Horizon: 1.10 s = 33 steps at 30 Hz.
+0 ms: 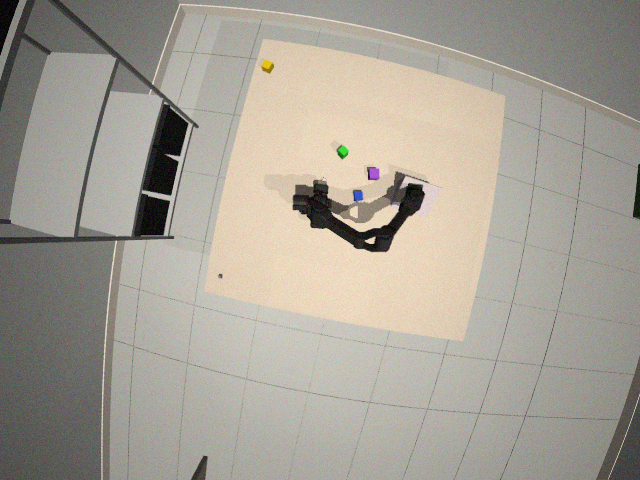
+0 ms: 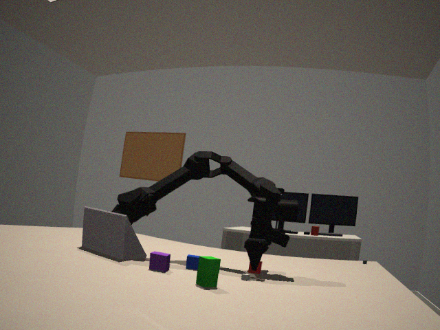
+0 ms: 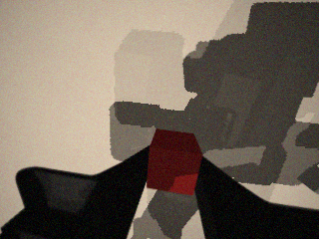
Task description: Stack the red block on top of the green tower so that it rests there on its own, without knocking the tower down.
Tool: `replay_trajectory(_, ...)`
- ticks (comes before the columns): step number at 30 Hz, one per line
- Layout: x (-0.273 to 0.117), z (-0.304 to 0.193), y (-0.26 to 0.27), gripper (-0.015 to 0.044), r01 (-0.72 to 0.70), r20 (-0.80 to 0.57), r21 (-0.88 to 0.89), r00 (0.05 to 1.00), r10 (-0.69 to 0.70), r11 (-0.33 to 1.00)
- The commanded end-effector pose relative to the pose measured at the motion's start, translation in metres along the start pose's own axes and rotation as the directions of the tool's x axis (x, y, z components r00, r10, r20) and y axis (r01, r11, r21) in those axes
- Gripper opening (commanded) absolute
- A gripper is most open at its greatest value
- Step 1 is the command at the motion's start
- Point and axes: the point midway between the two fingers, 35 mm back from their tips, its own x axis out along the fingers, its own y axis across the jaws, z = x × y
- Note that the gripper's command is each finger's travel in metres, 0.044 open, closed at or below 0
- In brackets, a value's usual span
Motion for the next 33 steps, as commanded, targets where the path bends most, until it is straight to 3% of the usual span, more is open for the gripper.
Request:
replay_trajectory(1,-0.001,0.000,-0.001,0.0078,0.005,0.000,0.003,1.000,-0.005,1.000)
replay_trajectory(4,-0.010,0.000,-0.001,0.0000,0.005,0.000,0.003,1.000,-0.005,1.000)
replay_trajectory(25,-0.108,0.000,0.000,0.0000,0.010,-0.002,0.004,1.000,-0.010,1.000)
replay_trajectory(33,-0.116,0.000,0.001,0.0000,0.011,-0.001,0.004,1.000,-0.011,1.000)
